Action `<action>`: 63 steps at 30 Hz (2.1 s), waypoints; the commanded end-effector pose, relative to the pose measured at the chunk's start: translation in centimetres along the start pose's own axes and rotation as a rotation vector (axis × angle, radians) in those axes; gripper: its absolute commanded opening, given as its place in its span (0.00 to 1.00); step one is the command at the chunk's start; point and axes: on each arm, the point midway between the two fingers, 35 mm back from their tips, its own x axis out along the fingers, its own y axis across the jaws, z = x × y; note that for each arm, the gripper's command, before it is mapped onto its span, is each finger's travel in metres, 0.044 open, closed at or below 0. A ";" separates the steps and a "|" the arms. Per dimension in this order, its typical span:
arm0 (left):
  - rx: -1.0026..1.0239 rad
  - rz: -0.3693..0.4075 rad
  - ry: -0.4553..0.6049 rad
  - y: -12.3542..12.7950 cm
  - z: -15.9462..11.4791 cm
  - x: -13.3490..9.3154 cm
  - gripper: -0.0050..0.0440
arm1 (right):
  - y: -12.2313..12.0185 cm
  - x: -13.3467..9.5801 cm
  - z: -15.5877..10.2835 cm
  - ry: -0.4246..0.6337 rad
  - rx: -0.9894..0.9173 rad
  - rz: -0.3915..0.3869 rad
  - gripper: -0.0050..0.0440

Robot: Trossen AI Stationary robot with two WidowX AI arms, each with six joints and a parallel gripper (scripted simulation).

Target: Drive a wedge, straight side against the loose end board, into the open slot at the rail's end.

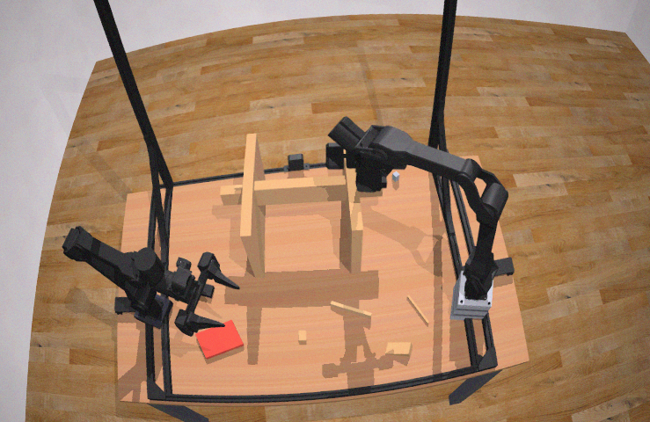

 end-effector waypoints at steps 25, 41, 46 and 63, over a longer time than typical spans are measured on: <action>-0.003 -0.003 0.004 -0.1 1.1 1.1 0.10 | 0.0 0.0 0.0 0.000 0.003 -0.002 1.00; -0.003 -0.002 0.003 -0.1 1.1 1.1 0.10 | 0.0 0.0 0.0 0.000 0.003 -0.002 1.00; -0.003 -0.002 0.003 -0.1 1.1 1.1 0.10 | 0.0 0.0 0.0 0.000 0.000 0.000 1.00; -0.003 -0.002 0.003 0.1 2.1 2.2 0.10 | 0.0 0.0 0.0 0.000 0.000 0.000 1.00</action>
